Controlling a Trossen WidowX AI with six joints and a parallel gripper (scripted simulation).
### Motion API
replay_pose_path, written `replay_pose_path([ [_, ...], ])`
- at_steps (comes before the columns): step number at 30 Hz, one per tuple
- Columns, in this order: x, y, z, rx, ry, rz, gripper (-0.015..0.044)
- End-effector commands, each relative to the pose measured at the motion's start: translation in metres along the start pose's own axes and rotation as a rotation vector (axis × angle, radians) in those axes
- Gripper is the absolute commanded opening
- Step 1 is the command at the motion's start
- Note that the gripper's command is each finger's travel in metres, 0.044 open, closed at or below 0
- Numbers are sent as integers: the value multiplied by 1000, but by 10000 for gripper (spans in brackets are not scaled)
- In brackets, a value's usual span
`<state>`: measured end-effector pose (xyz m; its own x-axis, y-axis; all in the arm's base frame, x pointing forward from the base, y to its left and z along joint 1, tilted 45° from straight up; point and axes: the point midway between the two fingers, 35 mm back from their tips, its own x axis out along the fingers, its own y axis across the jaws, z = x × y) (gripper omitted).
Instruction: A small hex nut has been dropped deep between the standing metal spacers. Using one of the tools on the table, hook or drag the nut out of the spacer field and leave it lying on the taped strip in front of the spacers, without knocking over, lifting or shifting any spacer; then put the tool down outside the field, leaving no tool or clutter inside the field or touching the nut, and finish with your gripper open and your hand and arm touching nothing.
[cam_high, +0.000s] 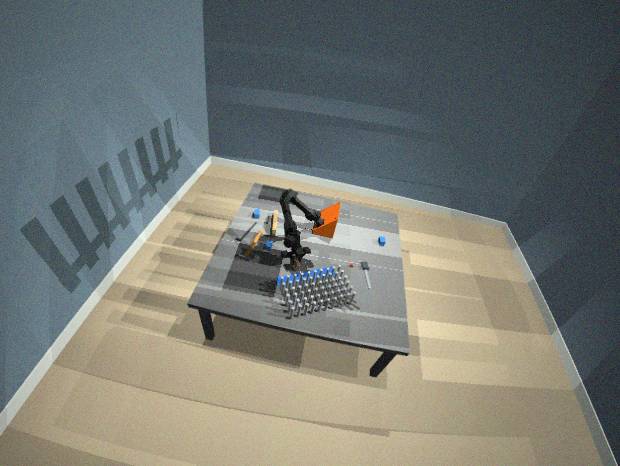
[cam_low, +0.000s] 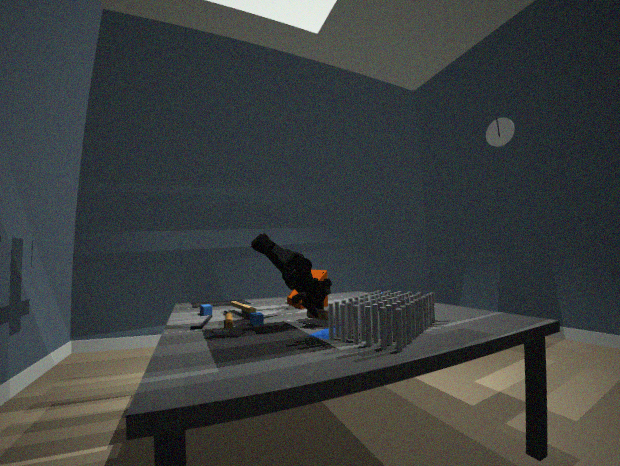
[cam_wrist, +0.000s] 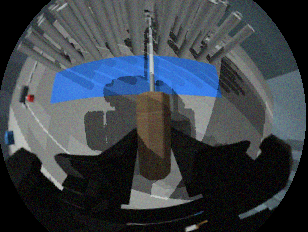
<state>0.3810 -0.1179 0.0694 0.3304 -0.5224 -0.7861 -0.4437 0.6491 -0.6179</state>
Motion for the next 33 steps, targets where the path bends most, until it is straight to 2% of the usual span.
replay_pose_path([
  [1, 1, -1, 4, 4, -1, -5, 0],
  [33, 9, -3, 21, 5, -2, -5, 0],
])
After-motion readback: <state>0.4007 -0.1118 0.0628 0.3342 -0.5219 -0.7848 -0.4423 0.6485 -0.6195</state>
